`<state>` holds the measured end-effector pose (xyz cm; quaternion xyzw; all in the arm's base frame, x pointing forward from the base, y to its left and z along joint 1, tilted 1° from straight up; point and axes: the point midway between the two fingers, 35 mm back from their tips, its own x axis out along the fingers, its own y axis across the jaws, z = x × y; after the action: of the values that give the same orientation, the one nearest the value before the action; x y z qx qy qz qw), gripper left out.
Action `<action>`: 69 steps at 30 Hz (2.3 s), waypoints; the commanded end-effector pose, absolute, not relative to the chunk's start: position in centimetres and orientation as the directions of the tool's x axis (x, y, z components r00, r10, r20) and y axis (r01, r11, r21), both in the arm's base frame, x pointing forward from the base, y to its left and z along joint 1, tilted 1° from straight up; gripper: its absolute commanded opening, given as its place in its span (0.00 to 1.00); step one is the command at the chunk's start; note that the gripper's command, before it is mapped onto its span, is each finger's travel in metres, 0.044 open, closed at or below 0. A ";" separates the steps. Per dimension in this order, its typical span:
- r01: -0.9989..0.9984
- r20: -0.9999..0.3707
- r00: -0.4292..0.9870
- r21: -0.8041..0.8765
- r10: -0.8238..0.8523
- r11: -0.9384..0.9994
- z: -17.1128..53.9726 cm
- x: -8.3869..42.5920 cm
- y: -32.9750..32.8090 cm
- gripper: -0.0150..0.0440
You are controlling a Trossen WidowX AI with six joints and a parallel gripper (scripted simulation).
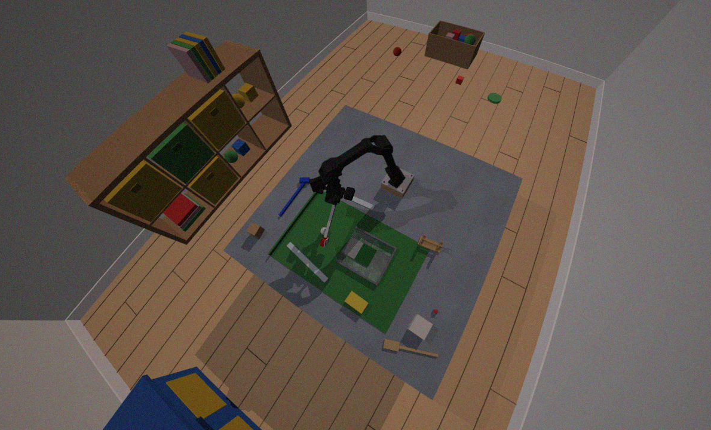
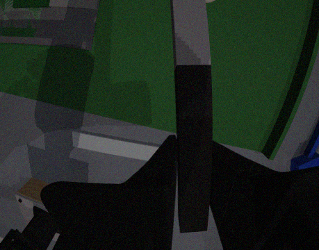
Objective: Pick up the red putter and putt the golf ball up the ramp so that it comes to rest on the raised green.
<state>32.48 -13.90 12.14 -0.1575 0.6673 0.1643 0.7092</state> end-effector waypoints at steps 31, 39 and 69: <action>-0.201 -1.000 0.017 -0.023 -0.020 0.979 8.3 29.7 -21.7 0.25; -0.201 -1.000 0.017 -0.023 -0.020 0.979 7.1 29.7 -21.8 0.25; -0.202 -1.000 0.017 -0.024 -0.021 0.979 5.7 30.1 -23.7 0.25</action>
<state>29.92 -22.61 5.94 -0.0806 0.6971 0.0642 0.7095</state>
